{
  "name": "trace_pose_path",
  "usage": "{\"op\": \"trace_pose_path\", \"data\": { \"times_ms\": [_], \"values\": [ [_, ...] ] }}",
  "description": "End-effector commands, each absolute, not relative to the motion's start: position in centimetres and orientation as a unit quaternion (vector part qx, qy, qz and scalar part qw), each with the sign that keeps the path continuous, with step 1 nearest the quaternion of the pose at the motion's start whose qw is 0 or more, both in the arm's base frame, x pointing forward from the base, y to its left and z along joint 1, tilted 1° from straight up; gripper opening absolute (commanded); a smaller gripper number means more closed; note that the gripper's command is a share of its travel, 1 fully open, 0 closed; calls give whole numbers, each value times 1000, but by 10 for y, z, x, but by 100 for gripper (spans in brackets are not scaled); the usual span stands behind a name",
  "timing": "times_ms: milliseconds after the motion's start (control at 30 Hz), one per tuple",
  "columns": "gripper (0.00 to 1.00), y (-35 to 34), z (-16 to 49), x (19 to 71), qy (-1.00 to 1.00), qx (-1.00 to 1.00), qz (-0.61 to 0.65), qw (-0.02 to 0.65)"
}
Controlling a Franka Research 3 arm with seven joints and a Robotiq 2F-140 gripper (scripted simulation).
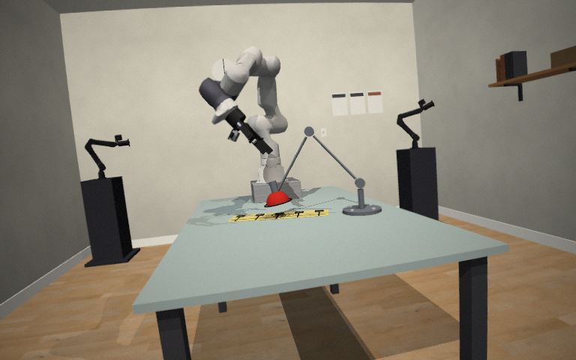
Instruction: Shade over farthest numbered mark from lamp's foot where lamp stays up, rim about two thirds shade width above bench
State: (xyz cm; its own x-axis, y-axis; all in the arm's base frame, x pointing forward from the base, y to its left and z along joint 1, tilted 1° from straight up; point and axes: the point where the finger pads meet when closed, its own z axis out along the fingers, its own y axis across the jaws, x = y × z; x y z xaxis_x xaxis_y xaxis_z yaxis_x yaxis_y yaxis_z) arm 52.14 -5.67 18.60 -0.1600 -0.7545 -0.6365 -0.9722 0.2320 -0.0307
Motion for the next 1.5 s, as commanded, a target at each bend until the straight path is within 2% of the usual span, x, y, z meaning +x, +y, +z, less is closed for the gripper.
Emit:
{"op": "trace_pose_path", "data": {
  "times_ms": [0, 333, 833, 1467],
  "values": [
    [100, -57, 186, 521, 735, -587, 198, 275],
    [100, -57, 186, 521, 735, -587, 198, 275],
    [100, -30, 198, 519, 769, -593, 147, 190],
    [100, -30, 198, 519, 769, -593, 147, 190]
  ]
}}
